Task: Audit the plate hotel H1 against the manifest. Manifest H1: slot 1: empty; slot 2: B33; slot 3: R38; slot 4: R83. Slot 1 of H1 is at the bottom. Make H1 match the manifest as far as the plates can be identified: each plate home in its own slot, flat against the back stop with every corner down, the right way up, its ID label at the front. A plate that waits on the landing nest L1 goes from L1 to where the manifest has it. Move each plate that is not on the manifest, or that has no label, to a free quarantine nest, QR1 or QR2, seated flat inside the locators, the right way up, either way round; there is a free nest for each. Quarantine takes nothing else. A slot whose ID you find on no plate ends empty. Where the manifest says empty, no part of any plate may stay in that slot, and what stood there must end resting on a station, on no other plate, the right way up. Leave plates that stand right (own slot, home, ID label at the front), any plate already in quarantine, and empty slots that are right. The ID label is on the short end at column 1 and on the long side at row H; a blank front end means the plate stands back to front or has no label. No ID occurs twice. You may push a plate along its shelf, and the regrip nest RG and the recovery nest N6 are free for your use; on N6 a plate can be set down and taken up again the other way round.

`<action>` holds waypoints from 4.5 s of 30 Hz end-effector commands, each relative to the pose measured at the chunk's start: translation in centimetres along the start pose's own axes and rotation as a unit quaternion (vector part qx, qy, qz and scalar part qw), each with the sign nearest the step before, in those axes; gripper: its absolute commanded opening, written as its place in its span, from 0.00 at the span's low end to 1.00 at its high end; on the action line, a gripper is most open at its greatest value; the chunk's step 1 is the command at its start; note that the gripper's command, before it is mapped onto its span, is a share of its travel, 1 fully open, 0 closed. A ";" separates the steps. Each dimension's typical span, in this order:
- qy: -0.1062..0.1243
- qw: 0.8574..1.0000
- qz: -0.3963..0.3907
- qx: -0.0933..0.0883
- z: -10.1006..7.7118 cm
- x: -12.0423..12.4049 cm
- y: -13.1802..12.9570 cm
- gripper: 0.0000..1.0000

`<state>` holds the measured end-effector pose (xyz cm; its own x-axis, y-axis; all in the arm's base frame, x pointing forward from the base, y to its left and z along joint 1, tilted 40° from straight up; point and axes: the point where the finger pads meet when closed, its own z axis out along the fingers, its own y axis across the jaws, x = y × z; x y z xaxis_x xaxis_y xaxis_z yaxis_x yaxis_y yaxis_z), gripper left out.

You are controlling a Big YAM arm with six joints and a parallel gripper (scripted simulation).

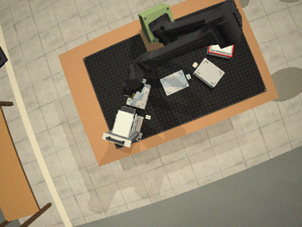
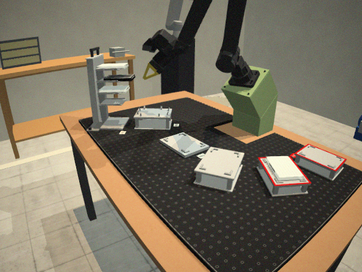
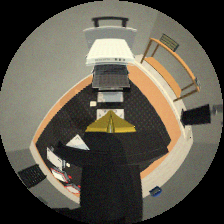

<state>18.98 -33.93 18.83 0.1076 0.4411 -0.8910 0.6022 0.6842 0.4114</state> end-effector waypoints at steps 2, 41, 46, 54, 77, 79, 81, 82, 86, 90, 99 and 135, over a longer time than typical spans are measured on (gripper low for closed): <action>-0.011 1.000 -0.005 -0.007 1.0 -2.3 0.4 0.00; -0.010 1.000 -0.005 -0.007 2.7 -4.0 0.4 0.00; -0.010 1.000 -0.005 -0.007 2.9 -4.2 0.4 0.00; -0.011 1.000 -0.005 -0.007 3.2 -4.5 0.4 0.00; -0.011 1.000 -0.004 -0.007 4.2 -5.5 0.5 0.00; -0.012 1.000 -0.005 -0.007 4.3 -5.6 0.5 0.00; -0.011 1.000 -0.005 -0.007 4.3 -5.7 0.5 0.00; -0.011 1.000 -0.005 -0.007 4.3 -5.7 0.5 0.00; -0.011 1.000 -0.004 -0.007 4.5 -5.8 0.5 0.00; -0.011 1.000 -0.005 -0.007 4.7 -6.0 0.5 0.00; -0.011 1.000 -0.004 -0.007 5.1 -6.4 0.5 0.00; -0.014 1.000 -0.007 -0.008 6.3 -7.9 0.6 0.00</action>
<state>22.50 -39.12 22.26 0.1054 0.4473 -0.8881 0.6021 0.6821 0.4151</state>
